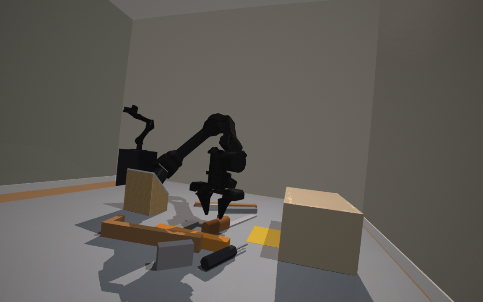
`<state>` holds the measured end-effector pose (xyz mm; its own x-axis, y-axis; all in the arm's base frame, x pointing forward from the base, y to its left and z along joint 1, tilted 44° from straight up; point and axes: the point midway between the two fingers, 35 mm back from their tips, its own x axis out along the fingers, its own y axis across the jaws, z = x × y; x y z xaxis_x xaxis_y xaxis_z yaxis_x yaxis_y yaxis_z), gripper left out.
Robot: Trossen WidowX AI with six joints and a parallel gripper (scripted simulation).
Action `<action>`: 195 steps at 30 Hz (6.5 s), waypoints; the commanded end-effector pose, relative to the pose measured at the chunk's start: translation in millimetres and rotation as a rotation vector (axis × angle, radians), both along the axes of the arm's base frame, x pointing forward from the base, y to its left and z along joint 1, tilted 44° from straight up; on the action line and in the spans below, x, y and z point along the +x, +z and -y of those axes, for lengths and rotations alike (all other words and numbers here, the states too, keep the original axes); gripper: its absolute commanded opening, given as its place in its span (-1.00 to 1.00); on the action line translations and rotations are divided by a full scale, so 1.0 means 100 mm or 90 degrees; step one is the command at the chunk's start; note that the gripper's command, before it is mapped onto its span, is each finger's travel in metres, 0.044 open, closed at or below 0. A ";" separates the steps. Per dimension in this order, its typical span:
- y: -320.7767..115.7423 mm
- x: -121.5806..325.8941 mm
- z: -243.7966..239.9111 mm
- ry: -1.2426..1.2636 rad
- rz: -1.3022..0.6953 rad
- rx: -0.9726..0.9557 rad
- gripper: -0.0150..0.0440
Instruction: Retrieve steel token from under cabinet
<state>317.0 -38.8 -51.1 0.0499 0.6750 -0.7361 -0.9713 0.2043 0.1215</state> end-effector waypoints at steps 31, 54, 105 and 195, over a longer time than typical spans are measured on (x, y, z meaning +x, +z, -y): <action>-0.32 0.02 -0.31 0.002 -0.001 0.003 0.25; -0.24 -0.02 -0.24 -0.001 -0.005 0.007 -0.49; 0.50 -0.38 0.45 -0.001 -0.008 0.003 -0.49; 0.67 -0.10 0.65 0.203 0.181 -0.010 -0.49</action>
